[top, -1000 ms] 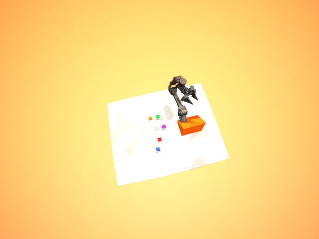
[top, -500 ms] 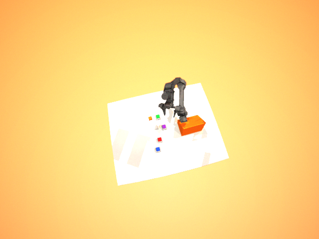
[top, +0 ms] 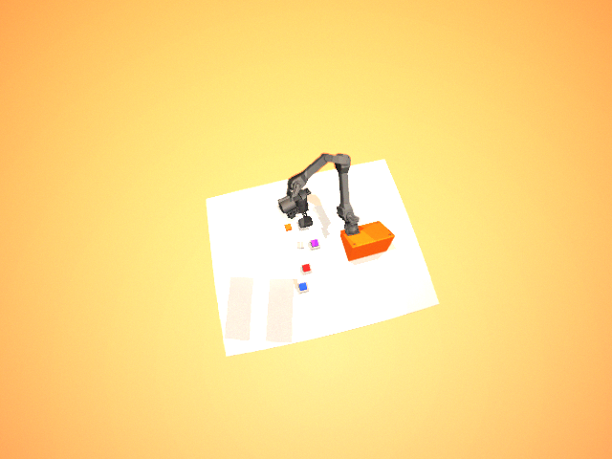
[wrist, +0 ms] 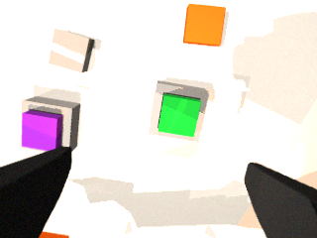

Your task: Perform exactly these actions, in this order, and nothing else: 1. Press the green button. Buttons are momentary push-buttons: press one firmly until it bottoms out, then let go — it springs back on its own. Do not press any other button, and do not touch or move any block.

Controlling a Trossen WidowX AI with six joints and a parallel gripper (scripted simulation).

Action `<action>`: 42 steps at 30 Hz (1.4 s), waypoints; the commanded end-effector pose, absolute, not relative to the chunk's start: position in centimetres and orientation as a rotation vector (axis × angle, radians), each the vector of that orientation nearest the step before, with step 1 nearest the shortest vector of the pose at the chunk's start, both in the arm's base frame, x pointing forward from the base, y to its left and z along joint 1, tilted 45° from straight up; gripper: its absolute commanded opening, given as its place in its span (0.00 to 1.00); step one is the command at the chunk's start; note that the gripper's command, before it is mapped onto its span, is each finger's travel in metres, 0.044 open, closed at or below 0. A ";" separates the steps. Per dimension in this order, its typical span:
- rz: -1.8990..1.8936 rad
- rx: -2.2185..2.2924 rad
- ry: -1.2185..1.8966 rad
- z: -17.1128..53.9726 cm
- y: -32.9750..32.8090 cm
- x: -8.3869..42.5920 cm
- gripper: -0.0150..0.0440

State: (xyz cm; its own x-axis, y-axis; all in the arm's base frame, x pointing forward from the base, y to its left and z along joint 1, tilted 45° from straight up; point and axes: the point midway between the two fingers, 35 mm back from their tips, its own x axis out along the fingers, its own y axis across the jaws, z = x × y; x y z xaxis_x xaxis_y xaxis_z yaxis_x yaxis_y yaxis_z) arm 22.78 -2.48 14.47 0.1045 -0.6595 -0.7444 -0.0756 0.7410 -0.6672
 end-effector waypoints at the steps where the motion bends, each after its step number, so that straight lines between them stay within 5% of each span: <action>1: -0.581 -0.643 1.430 14.5 -4.3 23.0 0.93; 7: -0.581 -0.643 1.430 14.5 -4.3 23.0 0.93; 22: -0.584 -0.645 1.428 10.2 -8.7 23.3 0.29; 42: -0.583 -0.644 1.428 9.5 -9.4 23.5 0.29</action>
State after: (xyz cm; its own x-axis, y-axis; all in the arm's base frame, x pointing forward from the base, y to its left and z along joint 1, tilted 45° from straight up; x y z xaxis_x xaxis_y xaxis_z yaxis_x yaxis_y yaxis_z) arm 23.64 -8.91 9.98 0.0708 -0.7053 -0.7054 -0.0082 0.7067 -0.7075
